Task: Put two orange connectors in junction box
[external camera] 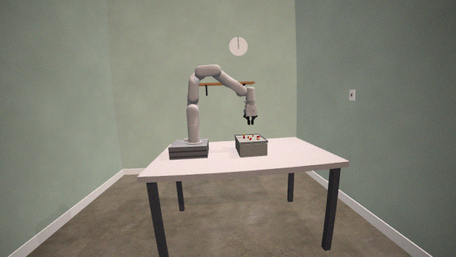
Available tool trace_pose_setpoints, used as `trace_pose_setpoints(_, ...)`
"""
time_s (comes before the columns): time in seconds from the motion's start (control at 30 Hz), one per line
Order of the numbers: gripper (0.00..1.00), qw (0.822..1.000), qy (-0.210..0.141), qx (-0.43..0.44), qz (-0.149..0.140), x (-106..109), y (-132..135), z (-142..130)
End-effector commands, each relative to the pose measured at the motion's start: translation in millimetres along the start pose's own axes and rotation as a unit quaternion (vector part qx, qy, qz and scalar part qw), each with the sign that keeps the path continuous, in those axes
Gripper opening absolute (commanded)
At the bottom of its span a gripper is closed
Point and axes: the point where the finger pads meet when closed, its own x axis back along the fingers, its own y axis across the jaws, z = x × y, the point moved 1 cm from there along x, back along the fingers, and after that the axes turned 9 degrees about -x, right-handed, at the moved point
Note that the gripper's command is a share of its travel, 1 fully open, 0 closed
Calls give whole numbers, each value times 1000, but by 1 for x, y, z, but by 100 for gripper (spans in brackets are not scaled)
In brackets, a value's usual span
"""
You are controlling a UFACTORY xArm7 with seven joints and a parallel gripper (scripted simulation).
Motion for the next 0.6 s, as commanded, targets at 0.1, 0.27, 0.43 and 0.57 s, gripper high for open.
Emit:
trace_pose_setpoints(0.1, 26, 997, 2, 77, -9, -48, 24, 22)
trace_pose_setpoints(0.27, 26, 997, 2, 77, -9, -51, 24, 22)
trace_pose_setpoints(0.43, 26, 997, 2, 77, -9, -79, 25, 22)
trace_pose_setpoints(0.57, 26, 997, 2, 77, -9, -88, 25, 22)
